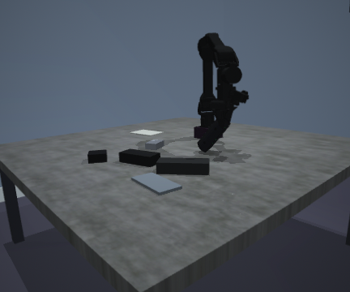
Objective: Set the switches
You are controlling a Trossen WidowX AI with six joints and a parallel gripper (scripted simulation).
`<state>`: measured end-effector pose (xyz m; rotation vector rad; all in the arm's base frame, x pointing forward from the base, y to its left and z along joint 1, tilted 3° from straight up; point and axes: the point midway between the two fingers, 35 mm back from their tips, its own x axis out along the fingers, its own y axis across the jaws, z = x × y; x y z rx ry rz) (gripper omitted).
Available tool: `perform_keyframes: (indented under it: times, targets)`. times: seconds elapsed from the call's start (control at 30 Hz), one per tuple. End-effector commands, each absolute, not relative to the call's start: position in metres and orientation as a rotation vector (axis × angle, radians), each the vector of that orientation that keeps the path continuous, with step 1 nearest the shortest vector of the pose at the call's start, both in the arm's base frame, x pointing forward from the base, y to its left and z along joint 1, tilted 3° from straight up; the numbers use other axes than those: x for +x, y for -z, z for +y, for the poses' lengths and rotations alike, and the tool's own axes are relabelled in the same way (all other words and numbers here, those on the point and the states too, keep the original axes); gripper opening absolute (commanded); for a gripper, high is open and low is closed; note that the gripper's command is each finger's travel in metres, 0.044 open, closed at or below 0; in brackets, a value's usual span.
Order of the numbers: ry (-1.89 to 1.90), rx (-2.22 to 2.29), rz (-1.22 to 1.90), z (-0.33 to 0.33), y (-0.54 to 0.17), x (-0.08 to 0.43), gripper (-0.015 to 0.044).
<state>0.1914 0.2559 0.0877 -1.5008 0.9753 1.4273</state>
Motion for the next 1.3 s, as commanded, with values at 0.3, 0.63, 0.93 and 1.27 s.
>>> perform_keyframes:
  times: [0.3,0.63,0.93,1.27]
  targets:
    - [-1.424,-1.503,1.003,0.261,-0.075,0.189,0.0338]
    - [-1.424,-1.503,1.002,0.267,-0.07,0.188,0.0338]
    - [-1.424,-1.502,1.002,0.271,-0.065,0.186,0.0338]
    - [-1.424,-1.502,1.002,0.276,-0.058,0.185,0.0338]
